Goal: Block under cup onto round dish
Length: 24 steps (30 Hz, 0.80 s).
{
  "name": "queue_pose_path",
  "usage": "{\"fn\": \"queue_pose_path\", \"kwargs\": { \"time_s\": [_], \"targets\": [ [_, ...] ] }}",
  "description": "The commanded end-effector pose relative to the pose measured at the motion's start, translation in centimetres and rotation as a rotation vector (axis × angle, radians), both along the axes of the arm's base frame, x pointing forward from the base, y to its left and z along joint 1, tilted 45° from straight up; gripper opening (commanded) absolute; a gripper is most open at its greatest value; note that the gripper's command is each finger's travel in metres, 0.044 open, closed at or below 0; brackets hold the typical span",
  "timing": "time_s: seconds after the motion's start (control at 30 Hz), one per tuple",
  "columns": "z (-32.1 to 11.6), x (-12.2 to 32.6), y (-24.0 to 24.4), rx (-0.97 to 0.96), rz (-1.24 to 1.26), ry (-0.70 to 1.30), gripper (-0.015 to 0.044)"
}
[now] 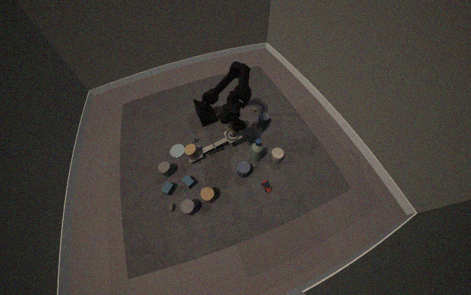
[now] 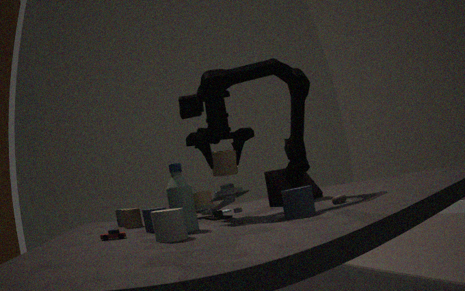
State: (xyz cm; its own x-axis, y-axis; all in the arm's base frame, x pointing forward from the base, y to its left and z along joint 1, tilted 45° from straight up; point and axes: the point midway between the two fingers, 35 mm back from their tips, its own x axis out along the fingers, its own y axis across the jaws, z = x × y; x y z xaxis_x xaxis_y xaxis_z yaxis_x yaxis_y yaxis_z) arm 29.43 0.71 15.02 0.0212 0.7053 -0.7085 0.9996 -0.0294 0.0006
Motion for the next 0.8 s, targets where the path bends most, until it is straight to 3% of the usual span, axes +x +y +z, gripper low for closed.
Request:
{"fn": "queue_pose_path", "kwargs": {
  "time_s": [0.0,0.77],
  "targets": [
    [0.6,0.0,-0.7,-0.005,-0.003,-0.009,0.0],
    [1.4,-0.4,-1.3,0.005,-0.004,0.001,0.0]
  ]
}}
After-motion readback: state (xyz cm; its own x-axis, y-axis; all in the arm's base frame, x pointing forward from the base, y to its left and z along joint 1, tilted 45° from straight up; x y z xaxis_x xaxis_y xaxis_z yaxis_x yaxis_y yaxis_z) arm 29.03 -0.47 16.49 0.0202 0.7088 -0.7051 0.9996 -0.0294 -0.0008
